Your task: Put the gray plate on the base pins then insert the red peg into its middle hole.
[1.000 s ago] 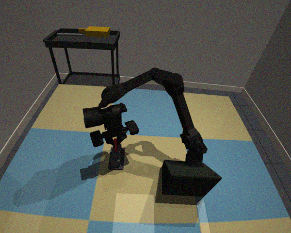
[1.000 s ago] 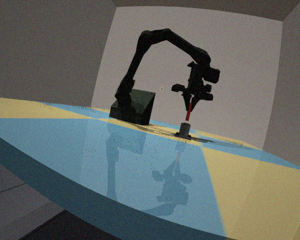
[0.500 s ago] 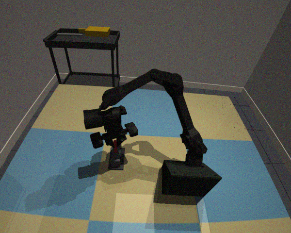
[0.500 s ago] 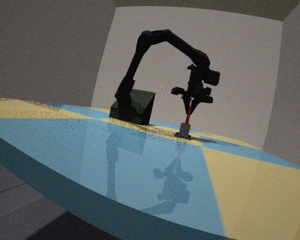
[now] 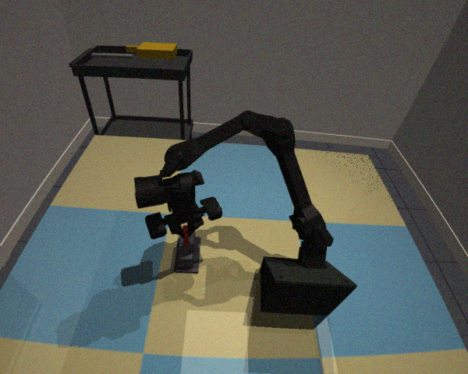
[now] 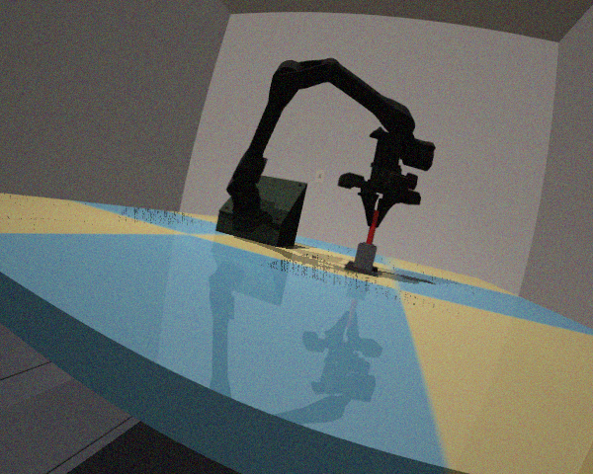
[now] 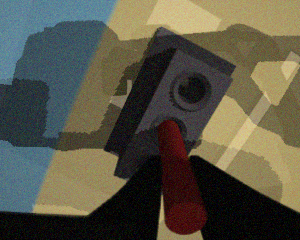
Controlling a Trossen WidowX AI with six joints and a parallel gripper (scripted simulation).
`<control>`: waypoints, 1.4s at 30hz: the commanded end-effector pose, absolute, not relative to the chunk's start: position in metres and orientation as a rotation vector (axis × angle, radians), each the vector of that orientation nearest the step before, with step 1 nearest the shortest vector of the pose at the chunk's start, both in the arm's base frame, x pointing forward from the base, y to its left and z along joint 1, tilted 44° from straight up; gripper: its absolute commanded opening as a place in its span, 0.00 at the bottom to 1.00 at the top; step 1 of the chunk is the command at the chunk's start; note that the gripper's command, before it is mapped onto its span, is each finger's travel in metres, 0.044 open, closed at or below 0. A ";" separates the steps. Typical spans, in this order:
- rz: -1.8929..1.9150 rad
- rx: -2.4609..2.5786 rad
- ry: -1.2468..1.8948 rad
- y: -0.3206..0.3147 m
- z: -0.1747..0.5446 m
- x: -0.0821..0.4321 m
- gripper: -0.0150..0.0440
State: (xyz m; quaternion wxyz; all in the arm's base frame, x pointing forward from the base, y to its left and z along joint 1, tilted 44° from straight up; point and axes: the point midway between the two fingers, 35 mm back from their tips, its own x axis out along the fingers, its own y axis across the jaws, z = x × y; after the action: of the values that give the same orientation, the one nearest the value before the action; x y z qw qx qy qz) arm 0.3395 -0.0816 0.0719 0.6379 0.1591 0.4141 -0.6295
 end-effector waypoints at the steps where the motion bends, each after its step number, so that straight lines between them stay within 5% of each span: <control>1: -1.437 0.364 0.944 -0.081 0.073 0.340 0.25; 33: -1.438 0.367 0.943 -0.083 0.070 0.338 0.25; 39: -1.438 0.367 0.943 -0.083 0.070 0.338 0.51; 42: -1.438 0.367 0.943 -0.083 0.070 0.338 0.51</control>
State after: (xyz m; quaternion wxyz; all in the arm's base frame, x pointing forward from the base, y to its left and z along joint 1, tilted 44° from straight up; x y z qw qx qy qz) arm 0.3380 -0.0825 0.0703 0.6377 0.1606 0.4130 -0.6300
